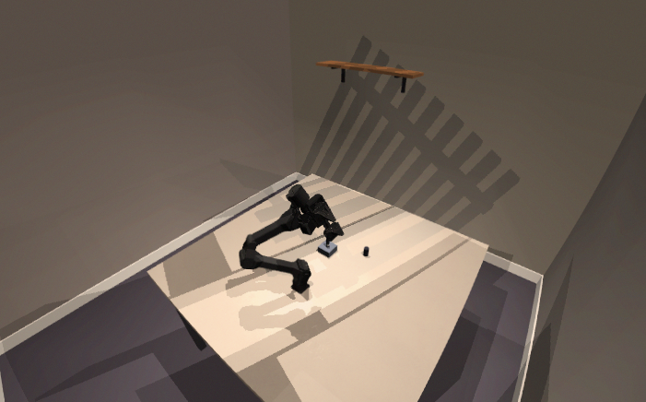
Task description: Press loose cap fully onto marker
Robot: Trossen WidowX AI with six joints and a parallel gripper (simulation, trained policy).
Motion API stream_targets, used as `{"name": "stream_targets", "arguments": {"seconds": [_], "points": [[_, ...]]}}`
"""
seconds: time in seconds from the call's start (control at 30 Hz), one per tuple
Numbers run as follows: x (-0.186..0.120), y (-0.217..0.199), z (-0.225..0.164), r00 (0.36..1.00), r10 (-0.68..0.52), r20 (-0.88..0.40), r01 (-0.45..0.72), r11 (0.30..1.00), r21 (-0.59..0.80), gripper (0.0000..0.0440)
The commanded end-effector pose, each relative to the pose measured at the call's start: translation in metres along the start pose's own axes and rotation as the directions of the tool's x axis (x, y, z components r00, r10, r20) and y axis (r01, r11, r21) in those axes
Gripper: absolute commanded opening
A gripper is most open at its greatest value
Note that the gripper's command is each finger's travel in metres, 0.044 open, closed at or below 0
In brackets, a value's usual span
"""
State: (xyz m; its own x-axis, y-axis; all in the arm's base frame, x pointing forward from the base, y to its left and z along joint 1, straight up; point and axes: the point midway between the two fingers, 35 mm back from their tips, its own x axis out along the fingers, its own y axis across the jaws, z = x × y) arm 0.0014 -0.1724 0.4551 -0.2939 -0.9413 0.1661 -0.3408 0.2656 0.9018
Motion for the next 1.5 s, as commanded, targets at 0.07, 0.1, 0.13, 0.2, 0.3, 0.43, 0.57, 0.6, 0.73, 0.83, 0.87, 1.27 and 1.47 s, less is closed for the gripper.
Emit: {"name": "stream_targets", "arguments": {"seconds": [0.07, 0.1, 0.13, 0.2, 0.3, 0.43, 0.57, 0.6, 0.73, 0.83, 0.87, 1.27, 1.47], "points": [[0.001, -0.004, -0.009, 0.999, -0.025, -0.029, 0.025, 1.0, -0.018, 0.0319], [0.001, -0.005, -0.011, 0.999, -0.031, -0.033, 0.03, 0.999, -0.022, 0.0319], [0.001, -0.006, -0.013, 0.999, -0.036, -0.037, 0.035, 0.999, -0.026, 0.0319], [0.001, -0.008, -0.016, 0.998, -0.046, -0.046, 0.045, 0.998, -0.035, 0.0319], [0.002, -0.011, -0.021, 0.996, -0.063, -0.059, 0.06, 0.997, -0.048, 0.0319], [0.002, -0.015, -0.027, 0.994, -0.085, -0.074, 0.08, 0.995, -0.066, 0.032], [0.002, -0.02, -0.034, 0.99, -0.107, -0.089, 0.1, 0.991, -0.083, 0.032], [0.002, -0.021, -0.035, 0.989, -0.113, -0.093, 0.105, 0.991, -0.088, 0.032], [0.002, -0.026, -0.041, 0.985, -0.136, -0.106, 0.125, 0.987, -0.105, 0.032], [0.001, -0.03, -0.046, 0.981, -0.154, -0.116, 0.14, 0.983, -0.118, 0.032], [0.001, -0.031, -0.048, 0.98, -0.16, -0.119, 0.145, 0.982, -0.122, 0.0321], [-0.001, -0.047, -0.066, 0.961, -0.231, -0.15, 0.205, 0.964, -0.171, 0.0321], [-0.002, -0.055, -0.075, 0.95, -0.268, -0.161, 0.235, 0.952, -0.195, 0.0321]]}}
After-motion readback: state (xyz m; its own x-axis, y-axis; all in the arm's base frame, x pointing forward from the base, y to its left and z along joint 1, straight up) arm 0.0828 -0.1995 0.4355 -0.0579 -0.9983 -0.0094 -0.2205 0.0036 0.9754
